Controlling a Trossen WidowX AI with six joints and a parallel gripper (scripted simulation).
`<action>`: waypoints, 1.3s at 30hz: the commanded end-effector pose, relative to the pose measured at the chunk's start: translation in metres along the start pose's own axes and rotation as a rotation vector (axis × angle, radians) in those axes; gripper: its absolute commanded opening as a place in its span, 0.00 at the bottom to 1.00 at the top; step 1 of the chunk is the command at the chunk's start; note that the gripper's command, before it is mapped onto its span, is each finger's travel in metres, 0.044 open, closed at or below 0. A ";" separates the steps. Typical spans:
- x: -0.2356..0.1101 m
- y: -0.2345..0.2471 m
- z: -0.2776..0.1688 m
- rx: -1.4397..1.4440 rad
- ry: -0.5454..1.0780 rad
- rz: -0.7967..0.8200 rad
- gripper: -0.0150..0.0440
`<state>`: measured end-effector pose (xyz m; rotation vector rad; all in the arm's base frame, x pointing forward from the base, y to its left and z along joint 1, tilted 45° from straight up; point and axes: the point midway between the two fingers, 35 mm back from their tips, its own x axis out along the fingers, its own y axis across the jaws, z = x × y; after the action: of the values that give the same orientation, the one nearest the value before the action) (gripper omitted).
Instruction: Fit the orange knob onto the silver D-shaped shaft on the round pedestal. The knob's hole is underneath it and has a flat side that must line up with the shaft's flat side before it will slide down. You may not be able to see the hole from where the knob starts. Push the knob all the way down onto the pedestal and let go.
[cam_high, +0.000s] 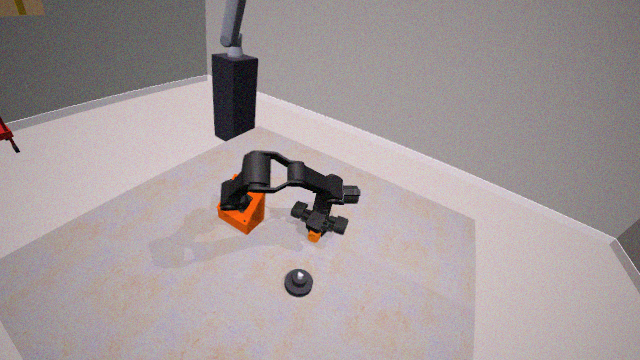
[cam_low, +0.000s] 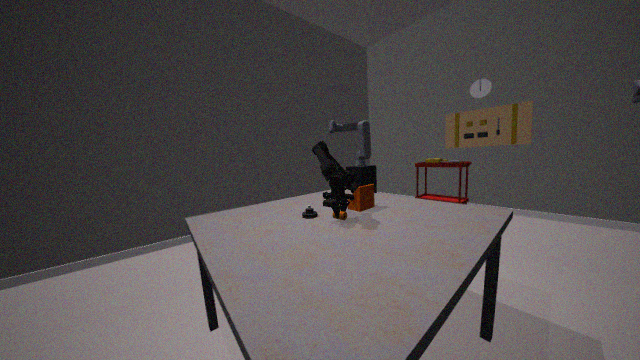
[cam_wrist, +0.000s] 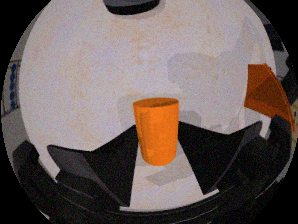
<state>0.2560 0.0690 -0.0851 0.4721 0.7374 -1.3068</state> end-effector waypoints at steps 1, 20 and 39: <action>-0.001 0.000 0.000 -0.128 0.003 0.001 0.56; -0.001 0.000 0.000 -0.582 0.003 0.001 0.56; -0.001 0.000 0.000 -1.035 0.003 0.002 0.56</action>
<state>0.2563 0.0693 -0.0848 -0.2899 1.2409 -0.8217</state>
